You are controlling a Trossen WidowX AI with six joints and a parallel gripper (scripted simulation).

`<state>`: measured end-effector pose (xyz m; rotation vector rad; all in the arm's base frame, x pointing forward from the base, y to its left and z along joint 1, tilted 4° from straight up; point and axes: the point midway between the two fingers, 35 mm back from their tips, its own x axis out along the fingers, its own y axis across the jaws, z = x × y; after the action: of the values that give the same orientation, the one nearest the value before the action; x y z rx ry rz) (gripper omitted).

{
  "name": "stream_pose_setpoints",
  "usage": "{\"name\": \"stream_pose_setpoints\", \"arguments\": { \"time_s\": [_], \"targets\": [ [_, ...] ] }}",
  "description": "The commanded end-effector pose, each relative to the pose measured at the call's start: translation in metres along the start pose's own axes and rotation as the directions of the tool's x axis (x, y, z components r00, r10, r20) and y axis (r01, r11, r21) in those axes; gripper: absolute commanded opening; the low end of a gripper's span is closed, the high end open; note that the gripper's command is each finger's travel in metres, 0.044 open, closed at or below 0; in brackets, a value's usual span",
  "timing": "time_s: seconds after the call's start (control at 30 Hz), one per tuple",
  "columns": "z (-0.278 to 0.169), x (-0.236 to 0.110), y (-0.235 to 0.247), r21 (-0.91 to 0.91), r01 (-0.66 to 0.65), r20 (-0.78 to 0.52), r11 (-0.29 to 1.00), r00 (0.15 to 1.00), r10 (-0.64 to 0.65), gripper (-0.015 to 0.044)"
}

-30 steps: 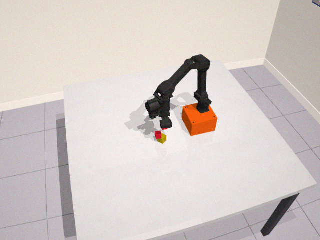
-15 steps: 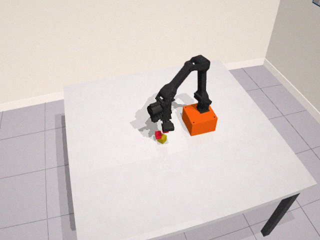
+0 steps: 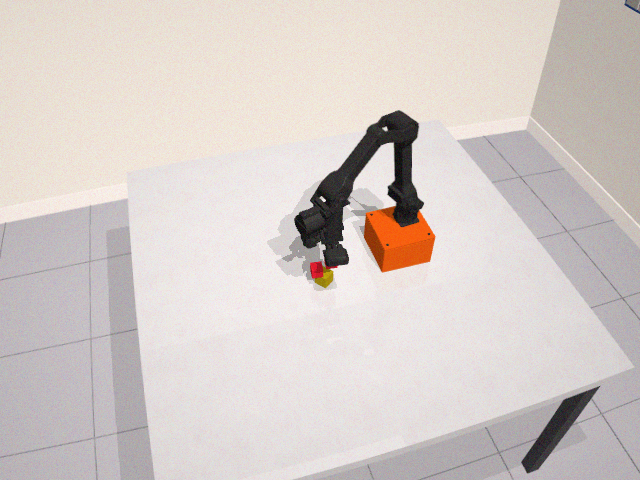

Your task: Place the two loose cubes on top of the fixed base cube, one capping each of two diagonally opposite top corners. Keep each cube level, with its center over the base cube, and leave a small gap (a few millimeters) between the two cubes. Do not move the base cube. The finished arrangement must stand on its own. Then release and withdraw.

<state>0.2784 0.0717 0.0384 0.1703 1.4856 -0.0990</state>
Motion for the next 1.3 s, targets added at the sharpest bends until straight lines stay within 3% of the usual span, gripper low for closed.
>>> {"name": "stream_pose_setpoints", "arguments": {
  "time_s": [0.0, 0.3, 1.27],
  "targets": [
    [0.000, 0.009, -0.001, -0.001, 0.009, -0.006, 1.000, 1.000, -0.009, 0.0105],
    [0.000, 0.028, -0.001, -0.001, 0.009, -0.006, 1.000, 1.000, -0.009, 0.0105],
    [0.000, 0.029, -0.001, -0.001, 0.009, -0.006, 1.000, 1.000, -0.009, 0.0105]
  ]
}}
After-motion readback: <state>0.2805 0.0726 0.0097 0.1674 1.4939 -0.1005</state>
